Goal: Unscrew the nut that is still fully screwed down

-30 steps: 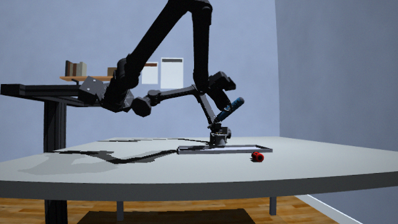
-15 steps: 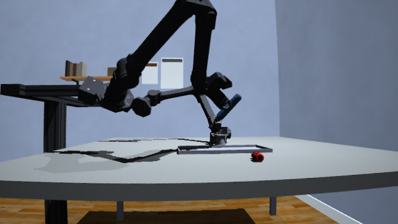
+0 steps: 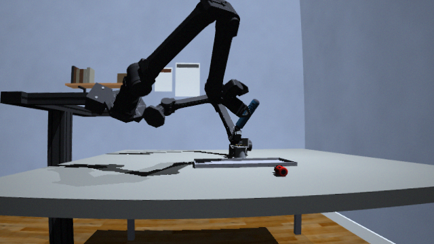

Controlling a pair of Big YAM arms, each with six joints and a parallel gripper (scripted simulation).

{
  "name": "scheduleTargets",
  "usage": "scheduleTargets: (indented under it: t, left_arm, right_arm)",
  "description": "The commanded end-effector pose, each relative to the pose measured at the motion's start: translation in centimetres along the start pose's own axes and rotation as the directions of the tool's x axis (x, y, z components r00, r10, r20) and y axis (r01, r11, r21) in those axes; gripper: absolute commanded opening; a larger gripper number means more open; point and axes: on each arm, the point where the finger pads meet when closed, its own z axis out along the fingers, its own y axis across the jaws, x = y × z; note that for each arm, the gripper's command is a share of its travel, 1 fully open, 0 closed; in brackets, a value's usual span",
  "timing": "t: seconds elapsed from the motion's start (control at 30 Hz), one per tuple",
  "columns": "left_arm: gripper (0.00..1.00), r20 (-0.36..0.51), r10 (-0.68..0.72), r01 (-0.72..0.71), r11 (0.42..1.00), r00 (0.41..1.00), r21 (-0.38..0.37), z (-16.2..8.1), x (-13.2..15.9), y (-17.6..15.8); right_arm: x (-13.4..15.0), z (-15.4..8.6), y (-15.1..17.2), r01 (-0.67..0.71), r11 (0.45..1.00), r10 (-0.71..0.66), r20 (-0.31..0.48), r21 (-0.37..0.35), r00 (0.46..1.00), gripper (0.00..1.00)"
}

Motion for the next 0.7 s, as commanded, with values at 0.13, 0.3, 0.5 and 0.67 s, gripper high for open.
scheduleTargets:
  t: [0.13,0.3,0.5,0.67]
  left_arm:
    - [0.59,0.002,0.010,-0.010,1.000,1.000,-0.005,0.1,-0.5,0.4]
    - [0.59,0.002,0.010,-0.010,1.000,1.000,-0.005,0.1,-0.5,0.4]
    - [0.59,0.002,0.010,-0.010,1.000,1.000,-0.005,0.1,-0.5,0.4]
    - [0.59,0.002,0.010,-0.010,1.000,1.000,-0.005,0.1,-0.5,0.4]
  right_arm:
    - [-4.8,0.2,2.9,0.075,0.997,-0.071,0.137,-0.027,0.988,0.42]
    - [-3.1,0.5,4.8,0.121,0.992,-0.114,0.137,-0.048,0.984,0.42]
    - [-3.0,0.3,6.9,0.195,0.979,-0.181,0.188,-0.060,0.965,0.42]
    - [-3.2,0.2,7.8,0.230,0.971,-0.212,0.218,-0.061,0.953,0.42]
